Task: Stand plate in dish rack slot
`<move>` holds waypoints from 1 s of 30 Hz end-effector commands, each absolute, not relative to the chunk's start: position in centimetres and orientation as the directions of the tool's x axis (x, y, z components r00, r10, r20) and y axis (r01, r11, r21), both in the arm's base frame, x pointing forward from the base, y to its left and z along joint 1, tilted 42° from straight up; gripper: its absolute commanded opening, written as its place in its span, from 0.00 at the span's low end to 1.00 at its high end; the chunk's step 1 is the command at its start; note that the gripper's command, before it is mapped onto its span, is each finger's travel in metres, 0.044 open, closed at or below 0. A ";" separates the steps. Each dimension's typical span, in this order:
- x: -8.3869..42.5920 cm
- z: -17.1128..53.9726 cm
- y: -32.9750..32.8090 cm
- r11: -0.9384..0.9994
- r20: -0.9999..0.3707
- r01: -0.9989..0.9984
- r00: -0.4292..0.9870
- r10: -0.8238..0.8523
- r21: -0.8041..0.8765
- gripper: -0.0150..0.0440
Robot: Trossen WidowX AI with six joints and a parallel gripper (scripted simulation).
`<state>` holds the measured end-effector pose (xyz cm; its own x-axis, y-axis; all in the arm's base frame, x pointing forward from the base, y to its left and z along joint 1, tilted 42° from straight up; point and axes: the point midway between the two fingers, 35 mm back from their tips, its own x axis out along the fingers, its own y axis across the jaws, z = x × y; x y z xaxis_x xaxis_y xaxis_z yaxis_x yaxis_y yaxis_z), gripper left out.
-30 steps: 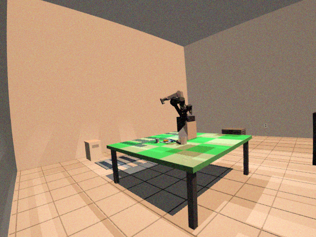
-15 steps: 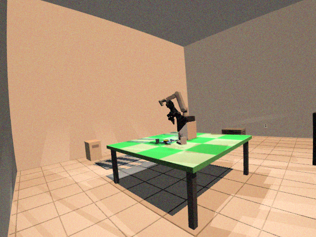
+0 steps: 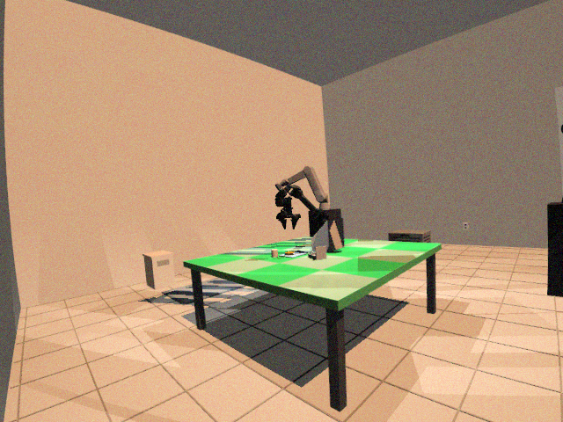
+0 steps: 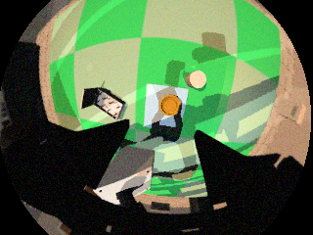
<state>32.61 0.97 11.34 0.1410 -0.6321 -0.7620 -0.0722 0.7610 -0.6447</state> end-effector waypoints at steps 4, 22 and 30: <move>32.4 11.9 -0.2 0.738 -0.745 -0.106 0.134 -0.654 -0.667 0.93; 33.4 3.7 -8.2 0.734 -0.741 -0.105 0.134 -0.658 -0.671 0.93; 33.7 2.8 -9.0 0.735 -0.742 -0.105 0.134 -0.657 -0.670 0.93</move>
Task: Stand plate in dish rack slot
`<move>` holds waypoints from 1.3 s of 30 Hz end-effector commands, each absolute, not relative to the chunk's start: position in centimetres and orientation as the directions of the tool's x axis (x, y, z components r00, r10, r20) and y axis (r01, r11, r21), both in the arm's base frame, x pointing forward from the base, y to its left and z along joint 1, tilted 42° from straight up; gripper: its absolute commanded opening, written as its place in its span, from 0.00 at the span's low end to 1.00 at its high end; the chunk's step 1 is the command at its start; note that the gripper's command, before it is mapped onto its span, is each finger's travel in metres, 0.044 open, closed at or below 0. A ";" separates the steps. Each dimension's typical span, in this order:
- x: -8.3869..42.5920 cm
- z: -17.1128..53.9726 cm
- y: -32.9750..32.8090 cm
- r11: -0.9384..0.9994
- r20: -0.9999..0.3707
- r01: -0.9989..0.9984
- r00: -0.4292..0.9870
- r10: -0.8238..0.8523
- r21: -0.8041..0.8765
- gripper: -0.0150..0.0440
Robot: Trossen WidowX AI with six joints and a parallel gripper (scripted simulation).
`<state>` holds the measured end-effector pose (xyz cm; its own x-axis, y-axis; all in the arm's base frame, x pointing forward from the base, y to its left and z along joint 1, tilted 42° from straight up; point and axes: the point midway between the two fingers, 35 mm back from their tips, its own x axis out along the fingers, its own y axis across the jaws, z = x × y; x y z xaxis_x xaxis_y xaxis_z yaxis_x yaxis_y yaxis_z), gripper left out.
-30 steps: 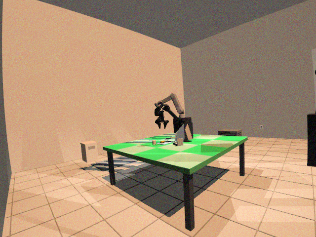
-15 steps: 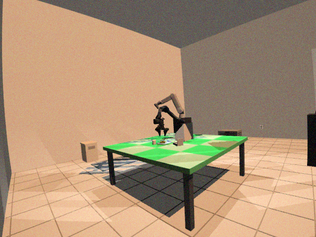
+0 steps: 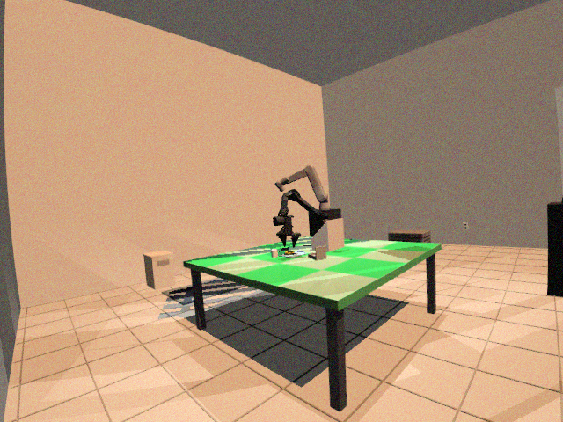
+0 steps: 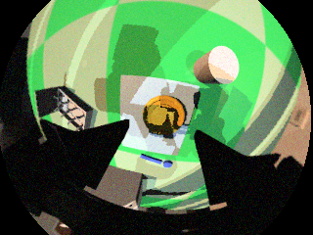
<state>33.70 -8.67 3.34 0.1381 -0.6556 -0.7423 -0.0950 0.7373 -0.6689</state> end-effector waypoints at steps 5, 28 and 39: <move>33.8 2.2 -9.6 0.735 -0.741 -0.105 0.134 -0.657 -0.670 0.93; 34.3 -0.2 -12.0 0.732 -0.739 -0.105 0.134 -0.660 -0.673 0.92; 34.3 -0.2 -12.0 0.732 -0.739 -0.105 0.134 -0.660 -0.673 0.85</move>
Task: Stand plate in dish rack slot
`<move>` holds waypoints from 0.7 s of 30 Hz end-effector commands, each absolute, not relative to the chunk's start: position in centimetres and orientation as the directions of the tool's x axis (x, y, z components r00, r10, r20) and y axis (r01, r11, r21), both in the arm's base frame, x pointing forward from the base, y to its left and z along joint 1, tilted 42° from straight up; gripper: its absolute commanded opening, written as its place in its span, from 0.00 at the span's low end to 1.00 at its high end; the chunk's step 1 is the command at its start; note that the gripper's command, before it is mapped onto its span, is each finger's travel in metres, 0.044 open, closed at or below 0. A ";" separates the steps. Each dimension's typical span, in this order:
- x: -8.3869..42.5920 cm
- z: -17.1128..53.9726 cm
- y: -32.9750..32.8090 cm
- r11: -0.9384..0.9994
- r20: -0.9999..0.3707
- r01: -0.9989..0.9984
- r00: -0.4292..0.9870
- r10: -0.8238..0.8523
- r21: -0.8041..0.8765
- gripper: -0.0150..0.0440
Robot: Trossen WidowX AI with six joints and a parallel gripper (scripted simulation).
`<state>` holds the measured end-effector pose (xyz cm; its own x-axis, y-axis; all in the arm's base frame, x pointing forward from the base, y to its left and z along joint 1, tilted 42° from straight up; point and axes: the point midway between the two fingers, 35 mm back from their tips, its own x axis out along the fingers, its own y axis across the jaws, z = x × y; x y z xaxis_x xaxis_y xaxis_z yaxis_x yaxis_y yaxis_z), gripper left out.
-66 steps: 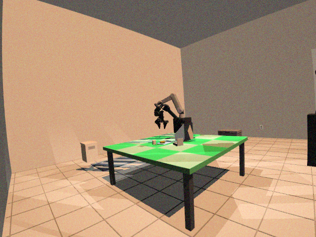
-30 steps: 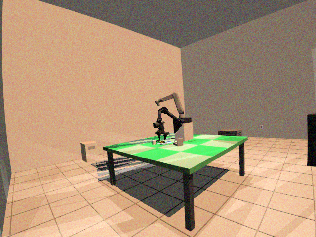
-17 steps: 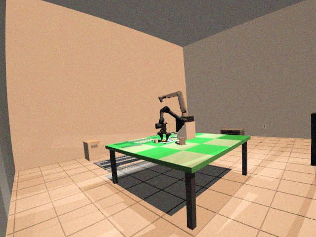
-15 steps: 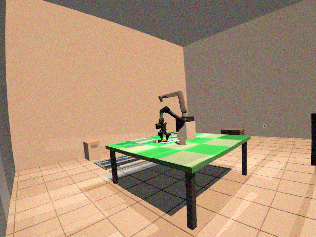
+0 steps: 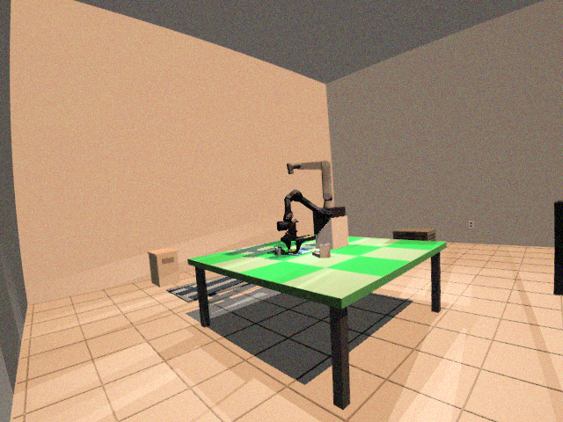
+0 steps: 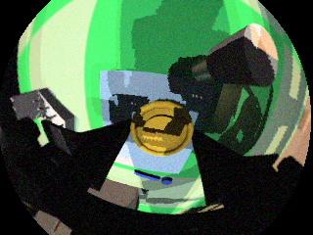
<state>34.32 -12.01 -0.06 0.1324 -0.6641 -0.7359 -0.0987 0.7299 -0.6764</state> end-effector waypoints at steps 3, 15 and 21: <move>34.3 -0.2 -12.0 0.732 -0.739 -0.105 0.134 -0.660 -0.673 0.81; 34.7 1.5 -10.1 0.738 -0.745 -0.105 0.134 -0.653 -0.666 0.45; 34.7 4.0 -7.4 0.743 -0.749 -0.102 0.136 -0.648 -0.661 0.25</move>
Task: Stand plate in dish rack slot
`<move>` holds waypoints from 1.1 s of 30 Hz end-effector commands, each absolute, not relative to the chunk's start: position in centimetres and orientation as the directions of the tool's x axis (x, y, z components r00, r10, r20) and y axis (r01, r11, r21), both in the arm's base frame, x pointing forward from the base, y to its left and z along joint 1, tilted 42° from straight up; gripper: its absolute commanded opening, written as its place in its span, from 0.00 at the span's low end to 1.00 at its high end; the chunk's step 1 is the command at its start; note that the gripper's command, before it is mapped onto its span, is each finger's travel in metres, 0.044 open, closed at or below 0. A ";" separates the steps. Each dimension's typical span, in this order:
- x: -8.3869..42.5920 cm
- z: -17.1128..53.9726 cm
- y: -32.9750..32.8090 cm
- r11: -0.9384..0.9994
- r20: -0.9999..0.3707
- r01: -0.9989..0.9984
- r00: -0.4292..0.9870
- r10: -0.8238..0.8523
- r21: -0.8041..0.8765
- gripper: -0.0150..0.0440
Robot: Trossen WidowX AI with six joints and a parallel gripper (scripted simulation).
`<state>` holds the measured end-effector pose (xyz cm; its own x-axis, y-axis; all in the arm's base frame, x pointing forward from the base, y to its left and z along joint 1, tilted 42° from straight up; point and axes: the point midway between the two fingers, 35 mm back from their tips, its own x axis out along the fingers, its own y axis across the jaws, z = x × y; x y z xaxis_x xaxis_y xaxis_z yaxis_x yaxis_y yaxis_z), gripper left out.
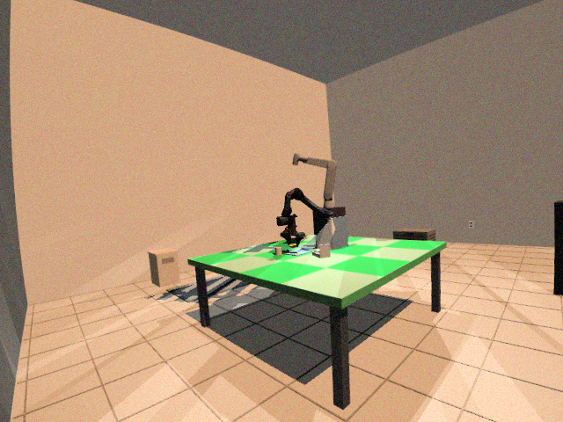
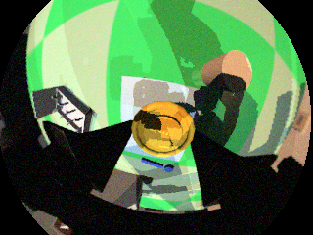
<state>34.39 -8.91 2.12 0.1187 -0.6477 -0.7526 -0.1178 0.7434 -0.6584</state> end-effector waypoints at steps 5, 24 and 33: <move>34.5 6.0 -5.2 0.745 -0.749 -0.096 0.143 -0.646 -0.661 0.25; 33.1 11.7 0.7 0.738 -0.745 -0.105 0.134 -0.654 -0.666 0.25; 32.4 10.7 1.8 0.673 -0.749 -0.357 0.134 -0.649 -0.648 0.25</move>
<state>32.81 1.21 11.18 0.1356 -0.6499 -0.7478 -0.2498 0.7080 -0.6606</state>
